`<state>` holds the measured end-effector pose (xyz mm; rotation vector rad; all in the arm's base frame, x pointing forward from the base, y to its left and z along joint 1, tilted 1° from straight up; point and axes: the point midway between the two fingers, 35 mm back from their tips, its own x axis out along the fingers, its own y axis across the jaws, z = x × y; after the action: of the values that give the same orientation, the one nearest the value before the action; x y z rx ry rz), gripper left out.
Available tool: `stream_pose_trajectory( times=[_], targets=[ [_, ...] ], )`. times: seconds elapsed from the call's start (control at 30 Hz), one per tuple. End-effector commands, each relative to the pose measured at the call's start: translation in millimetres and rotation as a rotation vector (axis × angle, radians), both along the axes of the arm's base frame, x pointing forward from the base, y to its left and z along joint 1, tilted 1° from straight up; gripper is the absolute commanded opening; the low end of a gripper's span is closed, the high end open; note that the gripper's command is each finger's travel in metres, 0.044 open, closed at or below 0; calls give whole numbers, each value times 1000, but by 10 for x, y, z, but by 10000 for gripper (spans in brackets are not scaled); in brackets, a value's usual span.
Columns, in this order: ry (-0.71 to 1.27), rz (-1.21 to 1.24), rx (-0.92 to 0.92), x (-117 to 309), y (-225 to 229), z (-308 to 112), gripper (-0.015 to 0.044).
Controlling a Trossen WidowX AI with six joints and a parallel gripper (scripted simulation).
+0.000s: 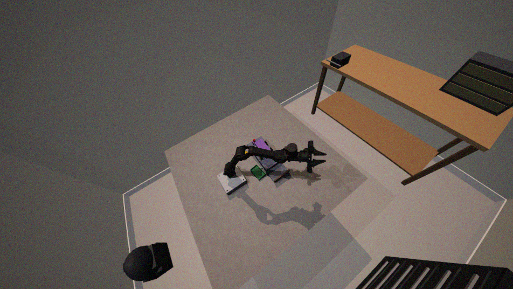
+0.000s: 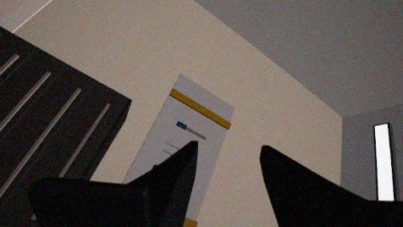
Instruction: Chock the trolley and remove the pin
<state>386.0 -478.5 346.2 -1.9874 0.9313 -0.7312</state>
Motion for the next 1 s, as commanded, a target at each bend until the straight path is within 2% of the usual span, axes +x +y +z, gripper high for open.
stream_pose_trajectory(
  times=[0.0,0.23,0.47,0.73,0.97],
  targets=[
    [22,117,141,363,480,-207,190],
    [87,295,380,794,1454,-531,190],
    [170,392,582,905,2232,-863,190],
    [300,482,816,812,3238,-1241,190],
    [459,535,1004,486,4137,-1550,190]
  ],
)
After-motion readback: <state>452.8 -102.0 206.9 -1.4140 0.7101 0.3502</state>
